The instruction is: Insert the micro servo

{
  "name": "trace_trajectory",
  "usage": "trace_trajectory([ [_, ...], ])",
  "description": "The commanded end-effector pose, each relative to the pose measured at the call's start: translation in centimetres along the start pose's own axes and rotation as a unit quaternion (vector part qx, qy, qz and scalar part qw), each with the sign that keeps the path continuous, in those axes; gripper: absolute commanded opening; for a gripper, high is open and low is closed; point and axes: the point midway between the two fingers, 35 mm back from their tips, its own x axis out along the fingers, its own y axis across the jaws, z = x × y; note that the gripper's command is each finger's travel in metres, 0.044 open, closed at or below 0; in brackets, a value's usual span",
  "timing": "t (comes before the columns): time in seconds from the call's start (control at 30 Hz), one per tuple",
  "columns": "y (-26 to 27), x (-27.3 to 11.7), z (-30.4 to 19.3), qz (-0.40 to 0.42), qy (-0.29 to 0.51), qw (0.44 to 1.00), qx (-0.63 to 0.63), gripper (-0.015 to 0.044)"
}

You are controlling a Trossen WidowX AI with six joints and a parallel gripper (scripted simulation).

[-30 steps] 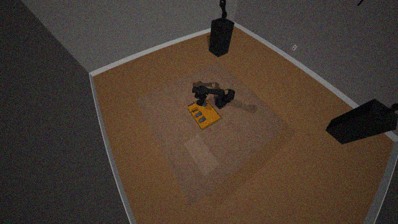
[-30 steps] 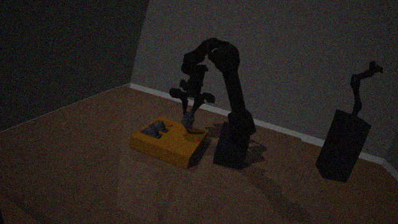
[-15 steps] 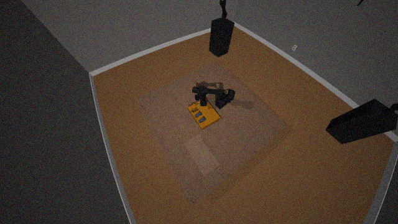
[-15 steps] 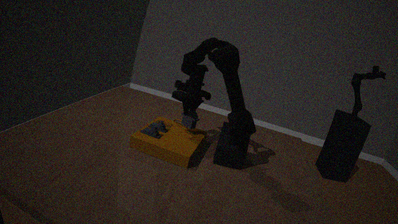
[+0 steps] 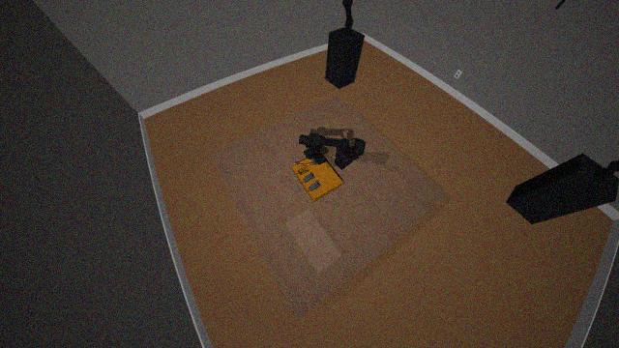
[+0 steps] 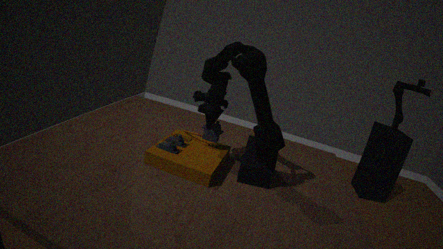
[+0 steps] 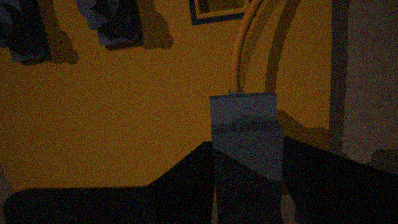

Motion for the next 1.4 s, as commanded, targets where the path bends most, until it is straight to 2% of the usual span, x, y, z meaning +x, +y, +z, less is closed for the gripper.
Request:
trace_trajectory([
  [0.0,0.0,-0.1,0.3,0.0,-0.002,1.0,-0.01,0.0],
  [0.97,0.6,-0.3,10.6,0.001,-0.005,1.0,-0.02,0.0],
  [1.37,0.7,0.7,11.1,0.001,-0.005,1.0,-0.025,0.0],
])
